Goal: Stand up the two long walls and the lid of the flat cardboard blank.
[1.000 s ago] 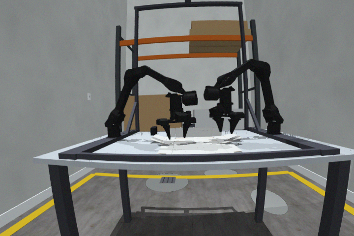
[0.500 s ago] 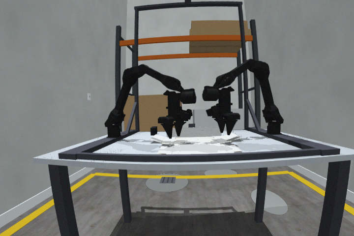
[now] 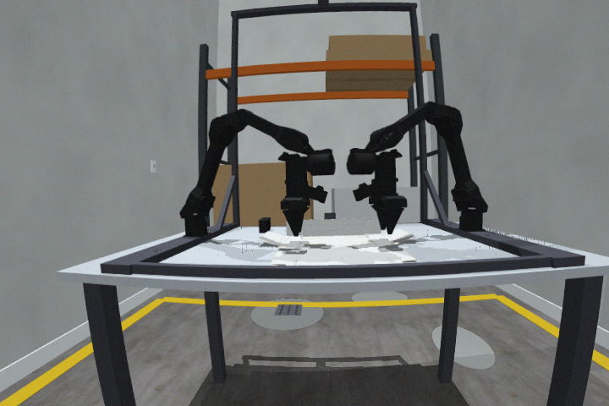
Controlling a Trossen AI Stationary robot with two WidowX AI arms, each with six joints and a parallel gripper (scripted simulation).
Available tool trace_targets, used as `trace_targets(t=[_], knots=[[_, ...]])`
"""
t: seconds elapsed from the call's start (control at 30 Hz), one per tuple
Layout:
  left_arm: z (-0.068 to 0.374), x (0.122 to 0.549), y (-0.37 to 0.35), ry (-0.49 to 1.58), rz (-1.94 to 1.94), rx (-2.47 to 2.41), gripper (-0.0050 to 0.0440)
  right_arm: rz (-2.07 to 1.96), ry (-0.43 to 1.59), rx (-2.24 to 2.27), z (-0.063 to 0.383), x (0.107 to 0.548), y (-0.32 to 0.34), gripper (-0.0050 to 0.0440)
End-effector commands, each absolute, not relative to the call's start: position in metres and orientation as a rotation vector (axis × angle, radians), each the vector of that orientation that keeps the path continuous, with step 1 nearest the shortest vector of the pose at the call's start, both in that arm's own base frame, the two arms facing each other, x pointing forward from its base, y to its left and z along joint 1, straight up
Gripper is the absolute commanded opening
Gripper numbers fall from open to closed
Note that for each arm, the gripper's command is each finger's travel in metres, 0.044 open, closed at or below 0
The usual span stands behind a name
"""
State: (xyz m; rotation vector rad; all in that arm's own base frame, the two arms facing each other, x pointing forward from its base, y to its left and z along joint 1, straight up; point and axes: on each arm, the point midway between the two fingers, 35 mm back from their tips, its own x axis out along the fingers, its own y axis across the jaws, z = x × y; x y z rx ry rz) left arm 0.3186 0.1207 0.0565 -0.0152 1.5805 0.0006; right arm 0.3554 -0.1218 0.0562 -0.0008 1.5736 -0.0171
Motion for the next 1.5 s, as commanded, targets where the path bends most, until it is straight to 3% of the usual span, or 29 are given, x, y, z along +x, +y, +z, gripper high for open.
trace_targets(t=[0.0, 0.27, 1.0, 1.1, 1.47], knots=[[0.065, 0.327, 0.122, 1.551, -0.001, -0.005, 0.0357, -0.011, 1.542, -0.021, 0.068, 0.359, -0.123, 0.0363], [0.027, 0.332, 0.121, 1.55, -0.028, -0.032, 0.0357, 0.017, 1.542, 0.006, 0.029, 0.352, -0.124, 0.0363], [0.027, 0.333, 0.121, 1.549, -0.028, -0.032, 0.0357, 0.017, 1.542, 0.006, 0.029, 0.351, -0.123, 0.0363], [0.027, 0.333, 0.119, 1.549, -0.028, -0.032, 0.0285, 0.017, 1.542, 0.006, 0.029, 0.351, -0.121, 0.0291], [0.023, 0.334, 0.113, 1.549, -0.029, -0.032, 0.0282, 0.017, 1.542, 0.006, 0.025, 0.351, -0.115, 0.0288]])
